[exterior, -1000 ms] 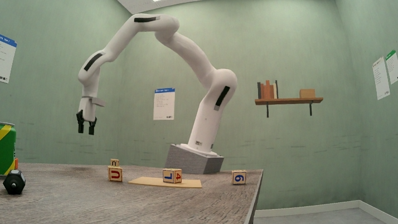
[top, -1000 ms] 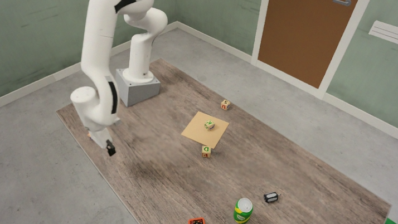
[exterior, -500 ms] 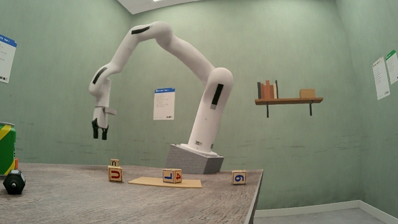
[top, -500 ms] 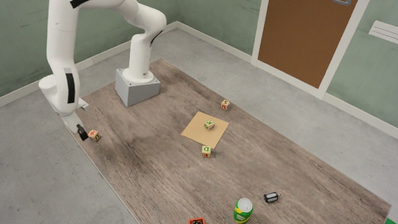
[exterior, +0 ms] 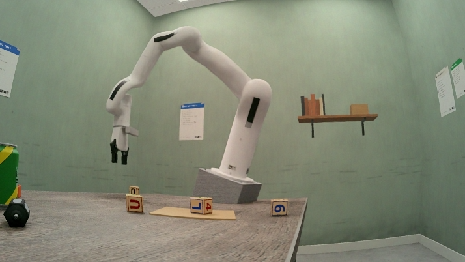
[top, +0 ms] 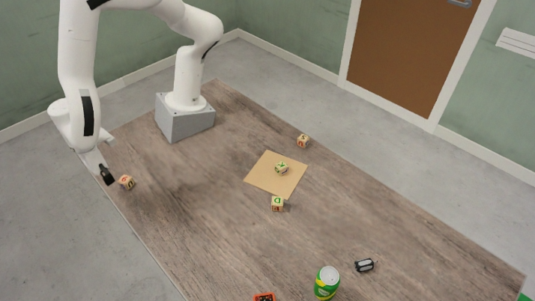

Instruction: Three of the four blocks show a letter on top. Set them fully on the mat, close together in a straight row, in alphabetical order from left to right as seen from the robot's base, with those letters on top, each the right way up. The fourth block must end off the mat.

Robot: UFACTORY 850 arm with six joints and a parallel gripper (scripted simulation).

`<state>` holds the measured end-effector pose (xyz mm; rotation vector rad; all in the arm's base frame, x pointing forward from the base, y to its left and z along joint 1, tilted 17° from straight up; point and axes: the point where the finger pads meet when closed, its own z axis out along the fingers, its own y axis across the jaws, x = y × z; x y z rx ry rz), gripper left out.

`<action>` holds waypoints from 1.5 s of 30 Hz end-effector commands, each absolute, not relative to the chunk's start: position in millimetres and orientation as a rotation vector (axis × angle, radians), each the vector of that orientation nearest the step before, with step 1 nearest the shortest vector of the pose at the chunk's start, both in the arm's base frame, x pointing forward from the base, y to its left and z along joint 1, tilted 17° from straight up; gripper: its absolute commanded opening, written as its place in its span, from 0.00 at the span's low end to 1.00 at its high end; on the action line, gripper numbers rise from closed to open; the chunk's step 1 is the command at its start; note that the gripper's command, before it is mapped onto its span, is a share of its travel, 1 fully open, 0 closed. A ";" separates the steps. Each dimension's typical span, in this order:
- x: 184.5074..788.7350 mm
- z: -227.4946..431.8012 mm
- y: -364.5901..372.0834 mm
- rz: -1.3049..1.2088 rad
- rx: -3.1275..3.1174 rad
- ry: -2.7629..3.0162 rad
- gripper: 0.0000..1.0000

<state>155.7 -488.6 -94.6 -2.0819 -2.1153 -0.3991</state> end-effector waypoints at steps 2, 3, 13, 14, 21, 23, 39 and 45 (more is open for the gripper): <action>155.8 -93.8 -490.0 -0.397 -2.084 -2.117 1.00; 155.8 -93.8 -490.0 -0.397 -2.084 -2.117 1.00; 155.8 -93.8 -490.0 -0.397 -2.084 -2.117 1.00; 155.8 -93.8 -490.0 -0.397 -2.084 -2.117 1.00; 155.8 -93.8 -490.0 -0.397 -2.084 -2.117 1.00; 155.8 -93.8 -490.0 -0.397 -2.084 -2.117 1.00; 220.7 -78.6 -484.6 -0.382 -2.024 -2.190 1.00; 292.1 -61.1 -468.4 -0.371 -1.955 -2.270 1.00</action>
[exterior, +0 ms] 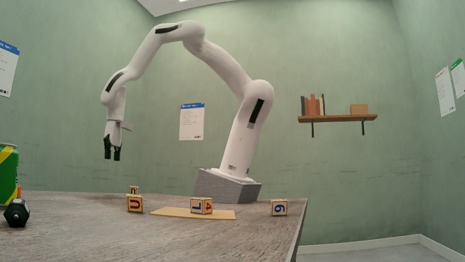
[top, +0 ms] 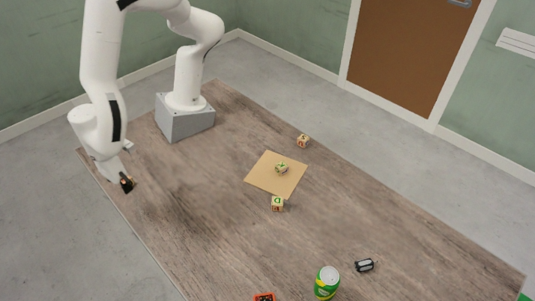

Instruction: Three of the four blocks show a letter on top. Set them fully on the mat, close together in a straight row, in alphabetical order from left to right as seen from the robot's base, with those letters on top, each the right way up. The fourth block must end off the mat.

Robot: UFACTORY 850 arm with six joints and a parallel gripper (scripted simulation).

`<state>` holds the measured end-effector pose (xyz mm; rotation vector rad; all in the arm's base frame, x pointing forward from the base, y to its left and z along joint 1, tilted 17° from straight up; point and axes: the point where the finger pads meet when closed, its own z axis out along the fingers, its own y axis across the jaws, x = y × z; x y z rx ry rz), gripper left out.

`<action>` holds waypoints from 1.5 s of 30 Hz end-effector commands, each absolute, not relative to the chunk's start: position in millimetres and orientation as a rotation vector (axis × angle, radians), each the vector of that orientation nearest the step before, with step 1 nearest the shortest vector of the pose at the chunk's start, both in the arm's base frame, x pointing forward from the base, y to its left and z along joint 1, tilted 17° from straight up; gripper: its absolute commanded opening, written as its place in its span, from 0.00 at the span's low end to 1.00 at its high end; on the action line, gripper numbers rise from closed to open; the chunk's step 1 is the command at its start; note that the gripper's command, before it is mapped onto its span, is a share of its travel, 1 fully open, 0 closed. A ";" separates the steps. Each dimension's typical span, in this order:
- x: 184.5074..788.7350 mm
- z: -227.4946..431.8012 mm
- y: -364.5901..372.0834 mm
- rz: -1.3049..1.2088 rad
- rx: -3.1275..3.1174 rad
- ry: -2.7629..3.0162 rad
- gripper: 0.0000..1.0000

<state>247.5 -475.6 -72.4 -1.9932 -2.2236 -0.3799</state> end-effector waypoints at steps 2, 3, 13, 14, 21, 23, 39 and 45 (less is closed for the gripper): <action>292.1 -61.1 -468.4 -0.371 -1.955 -2.270 1.00; 328.6 -51.8 -455.7 -0.368 -1.918 -2.311 1.00; 436.9 -21.7 -398.6 -0.372 -1.795 -2.432 1.00; 448.2 -18.2 -390.7 -0.373 -1.781 -2.445 1.00; 515.5 4.0 -333.7 -0.387 -1.688 -2.523 1.00; 528.3 8.7 -320.6 -0.391 -1.669 -2.539 1.00; 640.9 62.1 -149.6 -0.453 -1.435 -2.688 1.00; 646.4 65.8 -136.7 -0.458 -1.418 -2.696 1.00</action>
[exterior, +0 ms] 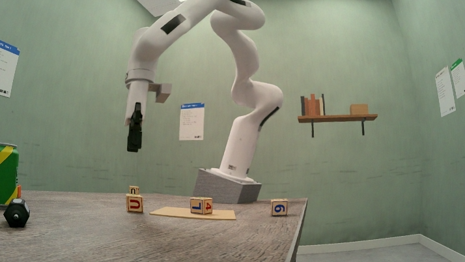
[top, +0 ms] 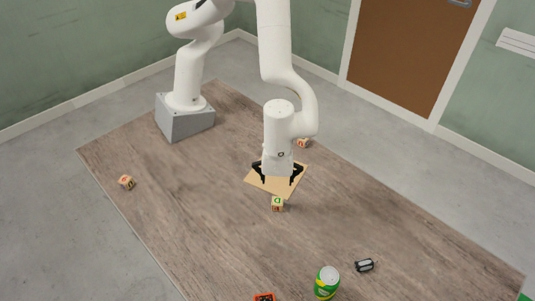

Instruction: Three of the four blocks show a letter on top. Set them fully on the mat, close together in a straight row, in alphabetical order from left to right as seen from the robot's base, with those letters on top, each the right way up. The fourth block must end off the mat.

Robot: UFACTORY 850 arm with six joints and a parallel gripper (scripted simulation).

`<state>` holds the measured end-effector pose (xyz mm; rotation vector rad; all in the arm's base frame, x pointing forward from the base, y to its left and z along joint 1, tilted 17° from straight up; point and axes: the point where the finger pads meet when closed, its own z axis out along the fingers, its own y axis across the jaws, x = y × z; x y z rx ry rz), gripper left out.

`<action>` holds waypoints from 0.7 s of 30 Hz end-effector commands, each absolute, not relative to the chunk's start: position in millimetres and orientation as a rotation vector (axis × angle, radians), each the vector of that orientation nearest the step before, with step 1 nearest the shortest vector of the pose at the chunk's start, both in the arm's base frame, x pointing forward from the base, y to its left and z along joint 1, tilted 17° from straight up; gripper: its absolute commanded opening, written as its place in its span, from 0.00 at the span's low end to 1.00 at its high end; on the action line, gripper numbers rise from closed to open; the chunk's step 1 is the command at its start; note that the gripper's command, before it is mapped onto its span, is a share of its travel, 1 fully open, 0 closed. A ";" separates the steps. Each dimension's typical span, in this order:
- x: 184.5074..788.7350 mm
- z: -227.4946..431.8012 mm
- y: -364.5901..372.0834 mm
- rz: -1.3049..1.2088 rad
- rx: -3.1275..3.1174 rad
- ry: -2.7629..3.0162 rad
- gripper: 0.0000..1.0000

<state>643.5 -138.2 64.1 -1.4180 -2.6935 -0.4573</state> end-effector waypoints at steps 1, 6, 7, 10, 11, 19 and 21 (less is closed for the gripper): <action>646.4 65.8 -136.7 -0.458 -1.418 -2.696 1.00; 646.4 65.8 -136.7 -0.458 -1.418 -2.696 1.00; 646.4 65.8 -136.7 -0.458 -1.418 -2.696 1.00; 646.4 65.8 -136.7 -0.458 -1.418 -2.696 1.00; 646.3 65.8 -136.5 -0.459 -1.417 -2.697 1.00; 624.1 66.7 -80.3 -0.489 -1.118 -2.866 1.00; 616.2 66.8 -65.6 -0.493 -1.030 -2.909 1.00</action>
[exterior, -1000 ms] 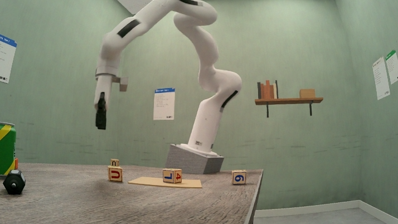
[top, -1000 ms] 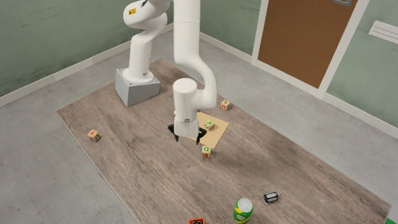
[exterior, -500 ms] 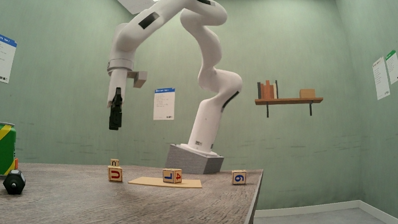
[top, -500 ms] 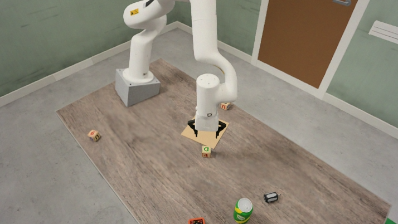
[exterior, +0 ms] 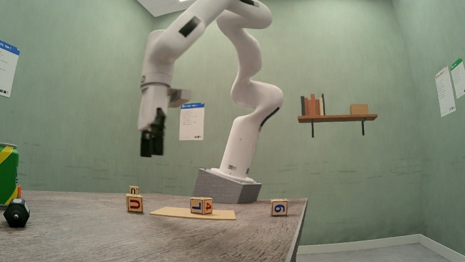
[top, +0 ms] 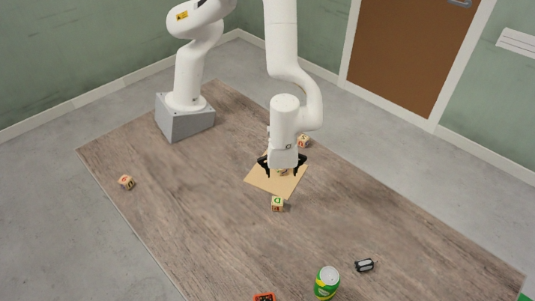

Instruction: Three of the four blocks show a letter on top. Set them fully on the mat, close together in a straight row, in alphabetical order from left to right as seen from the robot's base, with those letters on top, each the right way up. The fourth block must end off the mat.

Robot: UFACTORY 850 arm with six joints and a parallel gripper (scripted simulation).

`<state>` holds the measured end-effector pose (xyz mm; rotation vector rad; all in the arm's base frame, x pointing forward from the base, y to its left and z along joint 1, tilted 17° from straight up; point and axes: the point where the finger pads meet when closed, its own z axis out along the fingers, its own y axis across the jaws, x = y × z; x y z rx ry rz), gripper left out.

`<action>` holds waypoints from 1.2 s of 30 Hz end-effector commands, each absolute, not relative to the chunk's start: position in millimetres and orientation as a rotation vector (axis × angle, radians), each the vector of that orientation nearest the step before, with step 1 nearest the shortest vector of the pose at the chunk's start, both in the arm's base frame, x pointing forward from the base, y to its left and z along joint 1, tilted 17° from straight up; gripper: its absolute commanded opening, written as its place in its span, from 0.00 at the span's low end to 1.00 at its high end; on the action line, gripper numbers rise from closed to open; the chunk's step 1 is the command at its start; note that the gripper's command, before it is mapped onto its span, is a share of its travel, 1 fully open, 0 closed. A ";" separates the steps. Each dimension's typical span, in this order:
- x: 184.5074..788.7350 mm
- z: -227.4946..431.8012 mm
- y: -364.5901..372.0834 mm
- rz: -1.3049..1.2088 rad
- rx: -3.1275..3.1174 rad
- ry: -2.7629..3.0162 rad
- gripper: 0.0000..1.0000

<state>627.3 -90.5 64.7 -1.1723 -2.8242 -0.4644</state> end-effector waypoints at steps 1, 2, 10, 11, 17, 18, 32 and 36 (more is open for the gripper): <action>612.2 66.9 -58.7 -0.495 -0.988 -2.928 1.00; 608.1 66.9 -52.0 -0.495 -0.947 -2.947 1.00; 574.6 66.4 -8.4 -0.487 -0.641 -3.061 1.00; 569.0 66.3 -2.6 -0.483 -0.595 -3.075 1.00; 553.2 65.8 12.4 -0.472 -0.468 -3.109 1.00; 553.2 65.8 12.4 -0.472 -0.468 -3.109 0.84; 553.2 65.8 12.4 -0.472 -0.468 -3.109 0.84; 553.2 65.8 12.4 -0.472 -0.468 -3.109 0.84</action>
